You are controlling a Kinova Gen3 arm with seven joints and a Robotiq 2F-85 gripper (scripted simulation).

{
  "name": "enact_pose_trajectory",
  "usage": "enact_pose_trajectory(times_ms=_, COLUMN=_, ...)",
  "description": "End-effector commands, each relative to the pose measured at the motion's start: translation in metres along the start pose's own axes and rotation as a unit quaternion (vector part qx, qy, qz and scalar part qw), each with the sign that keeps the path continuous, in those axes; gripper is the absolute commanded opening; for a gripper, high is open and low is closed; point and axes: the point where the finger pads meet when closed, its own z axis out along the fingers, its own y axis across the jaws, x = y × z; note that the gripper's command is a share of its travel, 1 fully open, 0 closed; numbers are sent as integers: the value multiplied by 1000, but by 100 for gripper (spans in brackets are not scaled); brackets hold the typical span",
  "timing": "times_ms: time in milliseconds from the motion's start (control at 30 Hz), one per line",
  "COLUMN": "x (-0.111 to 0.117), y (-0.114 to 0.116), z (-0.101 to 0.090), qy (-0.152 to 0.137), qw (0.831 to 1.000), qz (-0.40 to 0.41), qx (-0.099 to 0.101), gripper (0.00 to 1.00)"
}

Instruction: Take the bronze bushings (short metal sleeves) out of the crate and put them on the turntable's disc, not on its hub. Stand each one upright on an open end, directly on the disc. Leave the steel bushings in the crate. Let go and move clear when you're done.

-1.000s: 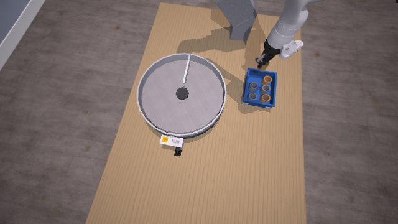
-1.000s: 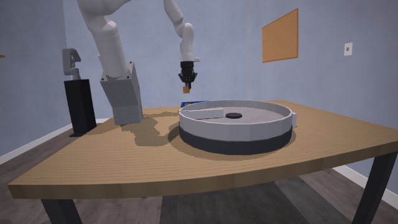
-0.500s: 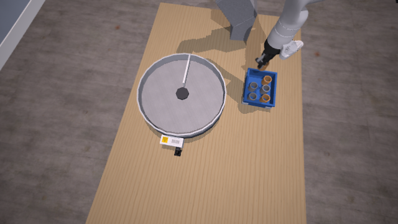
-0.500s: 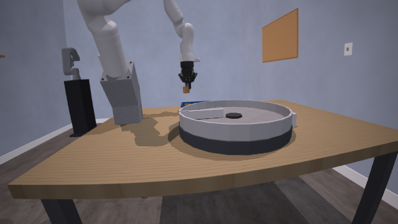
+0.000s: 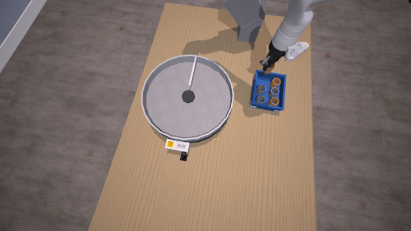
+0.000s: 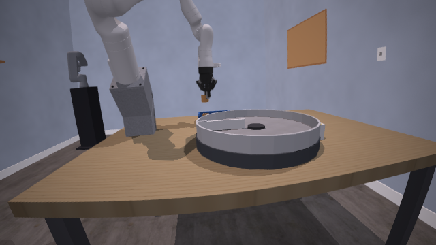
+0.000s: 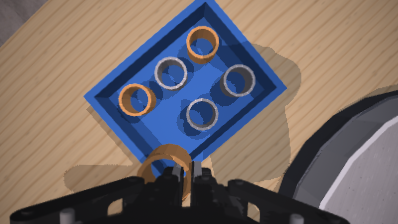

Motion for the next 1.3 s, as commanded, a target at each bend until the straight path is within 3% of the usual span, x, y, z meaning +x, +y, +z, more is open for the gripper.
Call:
enact_pose_trajectory(times_ms=0, x=-6, y=10, z=-1, qy=-1, qw=1000, qz=5, qx=3, gripper=0)
enact_pose_trajectory(times_ms=200, x=-19, y=31, z=-1, qy=-1, qw=1000, qz=5, qx=3, gripper=0)
enact_pose_trajectory(times_ms=700, x=-89, y=147, z=-1, qy=-1, qw=1000, qz=5, qx=3, gripper=0)
enact_pose_trajectory(times_ms=767, x=-89, y=147, z=-1, qy=-1, qw=1000, qz=5, qx=3, gripper=0)
enact_pose_trajectory(times_ms=1033, x=-125, y=206, z=0, qy=-1, qw=1000, qz=5, qx=3, gripper=0)
enact_pose_trajectory(times_ms=1267, x=-143, y=236, z=0, qy=-1, qw=1000, qz=5, qx=3, gripper=0)
